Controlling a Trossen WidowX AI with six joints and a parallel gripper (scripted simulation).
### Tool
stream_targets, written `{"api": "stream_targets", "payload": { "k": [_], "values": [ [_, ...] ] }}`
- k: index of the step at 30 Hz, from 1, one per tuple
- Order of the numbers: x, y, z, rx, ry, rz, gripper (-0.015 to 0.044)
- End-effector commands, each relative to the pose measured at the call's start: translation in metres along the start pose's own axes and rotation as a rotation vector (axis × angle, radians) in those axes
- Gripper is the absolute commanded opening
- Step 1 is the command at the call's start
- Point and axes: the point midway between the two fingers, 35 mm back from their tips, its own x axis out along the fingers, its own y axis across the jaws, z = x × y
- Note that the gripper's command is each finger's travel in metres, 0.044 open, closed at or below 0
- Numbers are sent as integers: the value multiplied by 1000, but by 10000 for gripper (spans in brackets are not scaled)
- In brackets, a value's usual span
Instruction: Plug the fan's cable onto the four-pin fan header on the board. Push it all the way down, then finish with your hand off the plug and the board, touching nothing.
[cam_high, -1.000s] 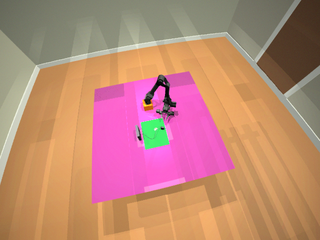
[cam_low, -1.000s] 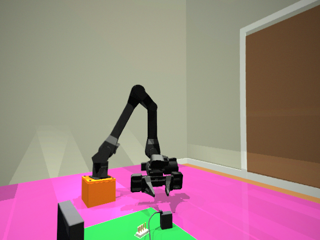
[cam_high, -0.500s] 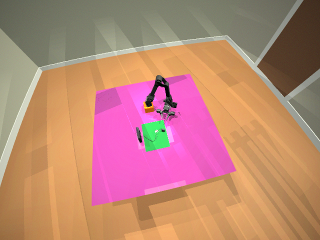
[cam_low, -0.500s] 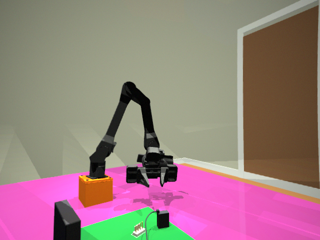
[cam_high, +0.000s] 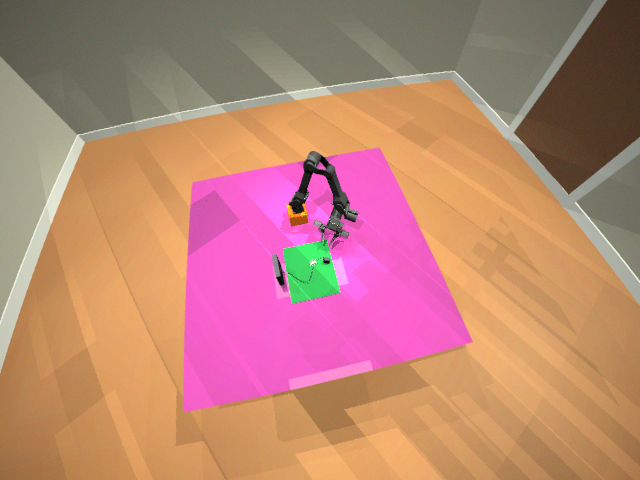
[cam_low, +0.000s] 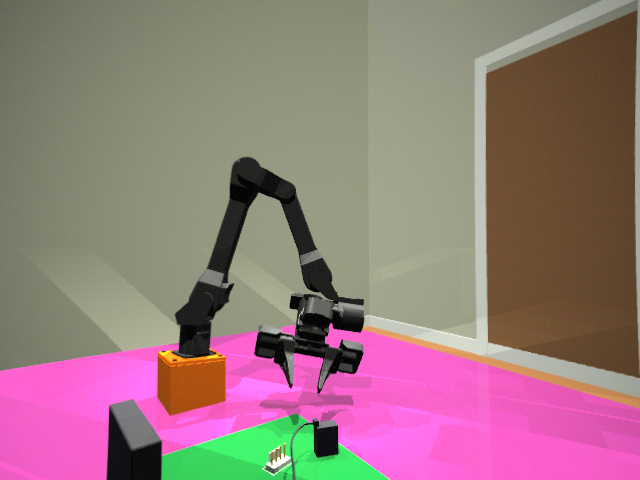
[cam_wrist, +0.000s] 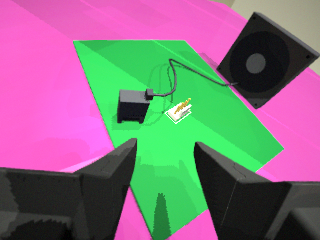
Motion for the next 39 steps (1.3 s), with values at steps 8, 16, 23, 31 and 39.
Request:
{"api": "stream_targets", "payload": {
  "k": [8, 16, 23, 31, 39],
  "values": [
    [6, 0, 4, -60, 268, -43, 205],
    [6, -1, 11, -89, 458, -32, 205],
    [2, -1, 20, -100, 615, 9, 205],
    [-5, -2, 33, -99, 776, 89, 205],
    [-15, -3, 51, -85, 907, 196, 205]
  ]
}}
